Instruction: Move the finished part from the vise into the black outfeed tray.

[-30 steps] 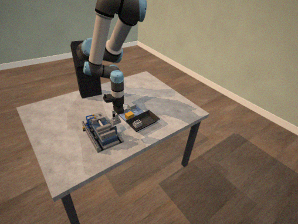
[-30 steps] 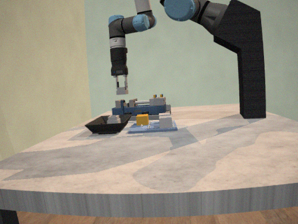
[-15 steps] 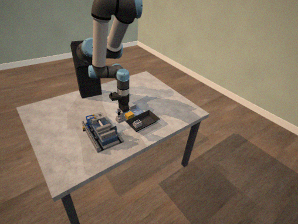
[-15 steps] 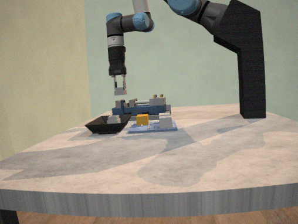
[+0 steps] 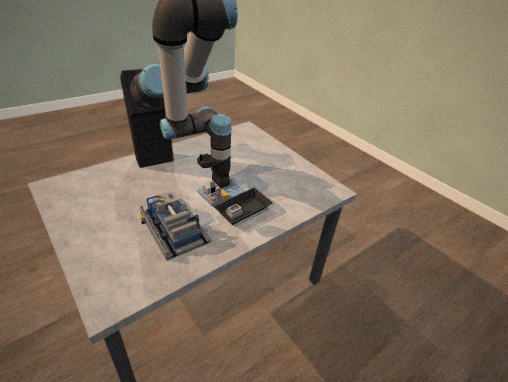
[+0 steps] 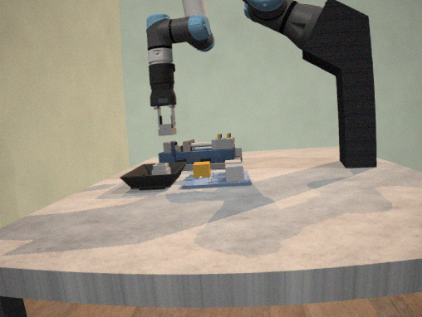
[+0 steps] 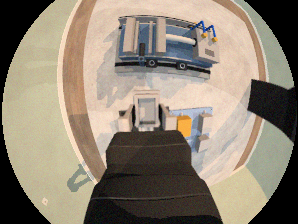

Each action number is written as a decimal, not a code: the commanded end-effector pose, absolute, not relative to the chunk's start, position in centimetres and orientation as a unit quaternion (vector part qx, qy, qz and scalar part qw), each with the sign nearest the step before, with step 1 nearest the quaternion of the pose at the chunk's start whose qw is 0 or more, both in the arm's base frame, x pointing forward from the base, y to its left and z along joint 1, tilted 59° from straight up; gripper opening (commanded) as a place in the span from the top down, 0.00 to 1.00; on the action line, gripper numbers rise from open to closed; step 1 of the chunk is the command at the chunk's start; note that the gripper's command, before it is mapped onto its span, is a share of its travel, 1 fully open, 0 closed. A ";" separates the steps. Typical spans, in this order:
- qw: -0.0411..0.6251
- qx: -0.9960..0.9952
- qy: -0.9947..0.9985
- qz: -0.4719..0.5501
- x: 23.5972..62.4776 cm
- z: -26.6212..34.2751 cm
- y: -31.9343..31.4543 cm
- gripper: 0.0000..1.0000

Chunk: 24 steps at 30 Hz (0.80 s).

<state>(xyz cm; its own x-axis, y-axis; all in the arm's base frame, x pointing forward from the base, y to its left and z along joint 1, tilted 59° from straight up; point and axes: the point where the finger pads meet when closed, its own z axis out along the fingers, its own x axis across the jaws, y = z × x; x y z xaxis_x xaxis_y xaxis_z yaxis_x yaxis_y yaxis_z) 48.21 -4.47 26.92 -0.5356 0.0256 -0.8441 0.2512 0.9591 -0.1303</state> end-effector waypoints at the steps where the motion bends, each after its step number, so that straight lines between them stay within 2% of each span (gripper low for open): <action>1: 0.476 0.078 0.868 -0.121 48.6 26.8 -3.0 1.00; 24: 0.474 0.068 0.869 -0.127 50.6 25.6 4.6 1.00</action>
